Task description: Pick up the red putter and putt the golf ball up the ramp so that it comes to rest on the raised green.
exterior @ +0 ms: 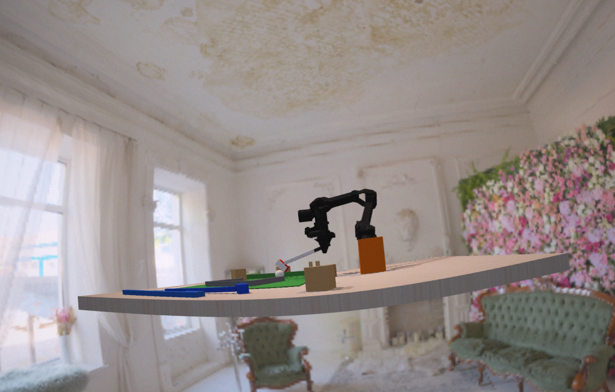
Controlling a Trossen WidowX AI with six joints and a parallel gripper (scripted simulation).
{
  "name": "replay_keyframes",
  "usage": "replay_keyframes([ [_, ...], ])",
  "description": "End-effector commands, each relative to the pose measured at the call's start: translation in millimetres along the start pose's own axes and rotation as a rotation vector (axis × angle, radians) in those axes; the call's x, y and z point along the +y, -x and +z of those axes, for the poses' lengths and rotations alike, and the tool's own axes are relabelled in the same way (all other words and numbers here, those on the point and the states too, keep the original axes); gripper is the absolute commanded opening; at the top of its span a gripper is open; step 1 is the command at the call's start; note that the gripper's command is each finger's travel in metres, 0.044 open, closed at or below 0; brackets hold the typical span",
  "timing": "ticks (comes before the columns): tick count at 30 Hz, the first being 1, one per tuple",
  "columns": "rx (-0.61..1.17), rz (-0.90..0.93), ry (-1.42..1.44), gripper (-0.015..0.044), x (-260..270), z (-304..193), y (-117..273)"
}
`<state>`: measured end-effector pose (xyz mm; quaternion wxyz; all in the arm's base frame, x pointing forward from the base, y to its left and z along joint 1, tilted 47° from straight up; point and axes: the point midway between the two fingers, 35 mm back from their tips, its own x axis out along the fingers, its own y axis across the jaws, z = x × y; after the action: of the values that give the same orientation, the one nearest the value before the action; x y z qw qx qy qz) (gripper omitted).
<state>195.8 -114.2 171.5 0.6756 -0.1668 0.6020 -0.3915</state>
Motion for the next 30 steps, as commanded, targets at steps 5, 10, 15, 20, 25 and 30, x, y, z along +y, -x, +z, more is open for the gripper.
replay_keyframes([
  [5, -0.009, -0.004, -0.001, 0.0000, -1, 1, -10],
  [10, -0.010, -0.004, -0.001, 0.0000, -1, 1, -18],
  [15, -0.010, -0.005, -0.001, 0.0000, -2, 1, -26],
  [20, -0.004, -0.002, -0.002, 0.0000, -1, 0, -26],
  [25, -0.004, -0.002, -0.002, 0.0000, -1, 0, -26],
  [30, -0.005, -0.002, -0.002, 0.0000, -5, 1, -27],
])
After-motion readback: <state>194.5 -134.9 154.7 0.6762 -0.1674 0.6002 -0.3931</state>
